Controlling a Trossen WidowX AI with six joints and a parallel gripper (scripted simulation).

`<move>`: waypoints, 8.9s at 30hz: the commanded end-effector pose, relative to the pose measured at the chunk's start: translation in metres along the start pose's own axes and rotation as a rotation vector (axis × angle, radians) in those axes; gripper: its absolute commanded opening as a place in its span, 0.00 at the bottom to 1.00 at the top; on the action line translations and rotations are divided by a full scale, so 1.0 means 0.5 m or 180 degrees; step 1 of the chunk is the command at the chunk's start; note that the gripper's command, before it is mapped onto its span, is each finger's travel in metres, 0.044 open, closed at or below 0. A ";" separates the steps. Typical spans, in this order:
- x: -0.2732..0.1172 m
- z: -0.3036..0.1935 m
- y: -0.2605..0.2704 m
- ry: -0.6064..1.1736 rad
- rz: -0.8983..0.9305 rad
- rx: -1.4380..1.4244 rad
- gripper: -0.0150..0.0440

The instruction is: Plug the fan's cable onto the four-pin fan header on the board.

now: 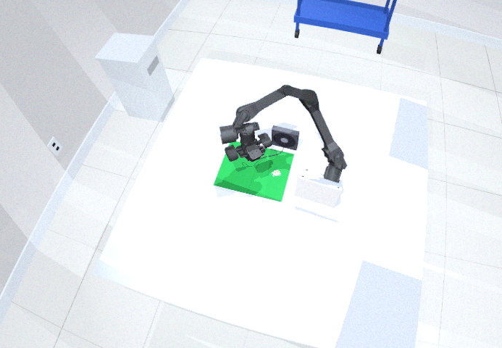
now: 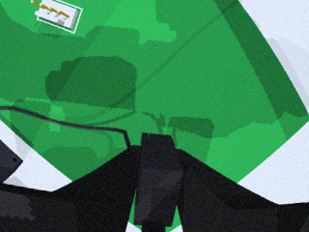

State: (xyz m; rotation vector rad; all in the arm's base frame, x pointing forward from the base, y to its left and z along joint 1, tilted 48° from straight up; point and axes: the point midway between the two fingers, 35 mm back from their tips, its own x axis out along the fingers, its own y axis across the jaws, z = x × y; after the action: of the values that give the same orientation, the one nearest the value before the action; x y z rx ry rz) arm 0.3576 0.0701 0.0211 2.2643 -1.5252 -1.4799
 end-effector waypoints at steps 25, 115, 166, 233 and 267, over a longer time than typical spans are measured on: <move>0.015 0.128 0.128 -0.0032 0.0021 -0.3077 0.25; 0.072 0.169 0.192 -0.0039 0.0034 -0.4108 0.25; 0.082 0.172 0.198 -0.0039 0.0035 -0.4134 0.25; 0.104 0.171 0.197 -0.0038 0.0037 -0.4122 0.25; 0.001 0.173 0.193 -0.0042 0.0029 -0.4124 0.69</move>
State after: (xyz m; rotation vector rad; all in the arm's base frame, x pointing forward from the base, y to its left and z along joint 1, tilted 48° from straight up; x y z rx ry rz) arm 0.2295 0.0488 0.0113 1.3906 -0.2584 -1.6747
